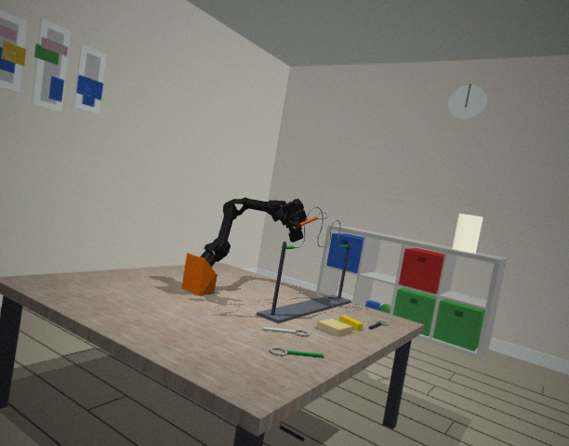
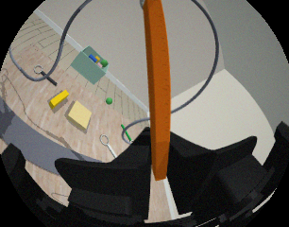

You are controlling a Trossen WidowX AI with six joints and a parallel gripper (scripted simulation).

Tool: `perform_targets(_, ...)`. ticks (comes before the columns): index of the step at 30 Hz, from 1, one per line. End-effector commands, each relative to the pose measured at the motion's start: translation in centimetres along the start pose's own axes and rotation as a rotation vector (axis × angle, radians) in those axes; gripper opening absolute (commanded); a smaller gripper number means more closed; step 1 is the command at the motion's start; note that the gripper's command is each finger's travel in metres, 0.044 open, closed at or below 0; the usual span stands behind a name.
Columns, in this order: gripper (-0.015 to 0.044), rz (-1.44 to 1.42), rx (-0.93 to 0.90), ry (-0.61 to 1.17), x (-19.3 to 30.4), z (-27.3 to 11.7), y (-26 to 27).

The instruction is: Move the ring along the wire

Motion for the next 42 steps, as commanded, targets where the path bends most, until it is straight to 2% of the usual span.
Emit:
perform_targets(1, -0.0150, 0.053, -0.029, 0.005, -0.17, -0.04, 0.09)
perform_targets(42, -0.0150, 0.512, -0.264, 0.078, -0.50, -0.28, 0.91)
Point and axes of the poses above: the point midway between the two fingers, 35 mm back from their tips, its own z axis out along the fingers, its own y axis across the jaws, x = y × z, the point moved 3 cm from there along -z, back along the fingers, and after that the axes turned 5 degrees about z, right-handed, at the moved point
